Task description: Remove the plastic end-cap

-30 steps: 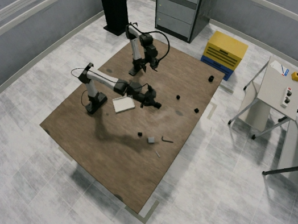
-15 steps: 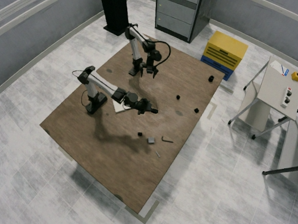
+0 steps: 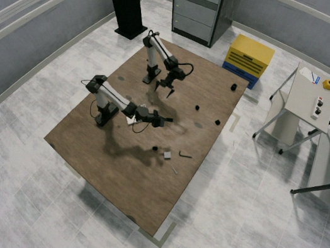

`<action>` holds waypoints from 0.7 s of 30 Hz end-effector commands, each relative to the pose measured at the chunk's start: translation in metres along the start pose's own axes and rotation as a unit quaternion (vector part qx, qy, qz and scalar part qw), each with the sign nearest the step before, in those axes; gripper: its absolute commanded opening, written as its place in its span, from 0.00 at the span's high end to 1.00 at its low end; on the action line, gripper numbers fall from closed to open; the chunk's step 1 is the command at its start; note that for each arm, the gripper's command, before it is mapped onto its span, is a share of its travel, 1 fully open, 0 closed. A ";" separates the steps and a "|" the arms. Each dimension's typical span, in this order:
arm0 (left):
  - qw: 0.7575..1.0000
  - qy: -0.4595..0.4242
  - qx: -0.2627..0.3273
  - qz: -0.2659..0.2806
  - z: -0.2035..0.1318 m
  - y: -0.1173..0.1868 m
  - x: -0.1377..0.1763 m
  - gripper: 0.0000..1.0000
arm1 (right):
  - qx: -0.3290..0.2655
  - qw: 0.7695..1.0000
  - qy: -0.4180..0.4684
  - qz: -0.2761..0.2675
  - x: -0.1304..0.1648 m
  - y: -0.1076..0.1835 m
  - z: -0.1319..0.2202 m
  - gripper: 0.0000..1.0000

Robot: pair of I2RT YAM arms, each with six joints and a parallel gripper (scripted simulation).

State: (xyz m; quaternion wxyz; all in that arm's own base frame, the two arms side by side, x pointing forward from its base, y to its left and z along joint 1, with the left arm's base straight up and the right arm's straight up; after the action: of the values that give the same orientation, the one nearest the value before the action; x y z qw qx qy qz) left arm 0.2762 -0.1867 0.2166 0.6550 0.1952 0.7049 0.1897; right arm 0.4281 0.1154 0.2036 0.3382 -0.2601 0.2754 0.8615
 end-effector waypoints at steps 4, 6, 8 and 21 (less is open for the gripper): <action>0.979 -0.140 0.103 -0.106 0.024 -0.033 -0.014 0.00 | -0.136 0.983 -0.122 0.010 0.017 0.024 0.023 1.00; 0.975 -0.147 0.118 -0.114 0.029 -0.040 -0.011 0.00 | -0.155 0.974 -0.160 0.034 0.030 0.029 0.021 1.00; 0.973 -0.150 0.128 -0.117 0.033 -0.047 -0.009 0.00 | -0.167 0.966 -0.192 0.056 0.042 0.033 0.018 1.00; 0.953 -0.199 0.166 -0.154 0.056 -0.071 -0.014 0.00 | -0.148 0.902 -0.360 0.186 0.126 0.050 -0.005 1.00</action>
State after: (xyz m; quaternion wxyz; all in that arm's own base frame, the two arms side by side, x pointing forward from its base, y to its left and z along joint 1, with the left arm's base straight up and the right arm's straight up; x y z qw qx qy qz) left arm 0.3283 -0.2488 0.1766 0.7516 0.2136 0.6230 -0.0380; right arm 0.3290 0.1278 0.1387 0.2337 0.0407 0.0883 0.9674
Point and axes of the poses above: on each arm, the point where the finger pads meet when closed, its own y axis back along the fingers, its own z axis across the jaws, x = y × z, the point moved 6 cm from there along y, back along the fingers, and after that the axes turned 10 degrees about -y, right-handed, at the moved point
